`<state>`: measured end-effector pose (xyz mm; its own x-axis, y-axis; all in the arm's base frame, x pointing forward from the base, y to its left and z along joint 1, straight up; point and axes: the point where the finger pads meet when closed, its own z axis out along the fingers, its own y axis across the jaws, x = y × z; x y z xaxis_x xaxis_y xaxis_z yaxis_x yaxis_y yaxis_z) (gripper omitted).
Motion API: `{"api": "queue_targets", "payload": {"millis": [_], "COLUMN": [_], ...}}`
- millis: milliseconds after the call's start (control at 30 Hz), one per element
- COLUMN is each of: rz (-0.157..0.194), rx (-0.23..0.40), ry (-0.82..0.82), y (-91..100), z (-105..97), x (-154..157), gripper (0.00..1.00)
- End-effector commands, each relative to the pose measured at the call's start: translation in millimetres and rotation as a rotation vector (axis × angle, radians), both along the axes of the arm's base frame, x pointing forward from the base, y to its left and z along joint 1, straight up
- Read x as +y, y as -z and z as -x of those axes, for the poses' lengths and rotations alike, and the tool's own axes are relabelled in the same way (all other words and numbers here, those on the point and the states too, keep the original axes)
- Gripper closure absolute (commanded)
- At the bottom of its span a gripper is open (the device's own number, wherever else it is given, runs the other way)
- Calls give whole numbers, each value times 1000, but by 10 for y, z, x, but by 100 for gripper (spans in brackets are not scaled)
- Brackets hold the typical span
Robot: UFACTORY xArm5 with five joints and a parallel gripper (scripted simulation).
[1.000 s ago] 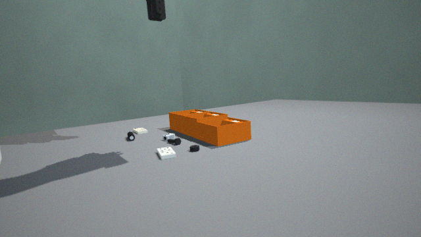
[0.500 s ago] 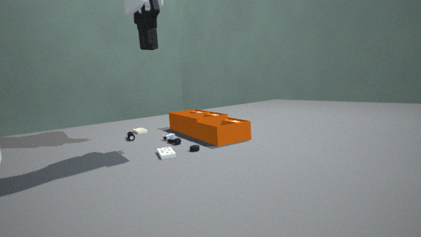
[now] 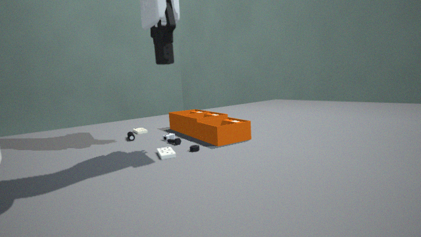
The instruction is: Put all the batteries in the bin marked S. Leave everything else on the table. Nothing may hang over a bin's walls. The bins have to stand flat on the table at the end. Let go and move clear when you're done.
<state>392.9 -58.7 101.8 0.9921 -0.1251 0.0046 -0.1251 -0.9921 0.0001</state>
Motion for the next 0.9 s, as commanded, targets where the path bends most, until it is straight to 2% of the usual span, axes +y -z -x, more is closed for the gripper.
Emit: {"api": "queue_targets", "payload": {"millis": [0,500,867], "rz": [-2,-1,-1], "rx": [-5,-5,-5], "ry": [1,1,1], "y": [125,898,904], "z": [-111,-513,-516], "x": [-149,-1048,-1056], "gripper": [91,91,91]}}
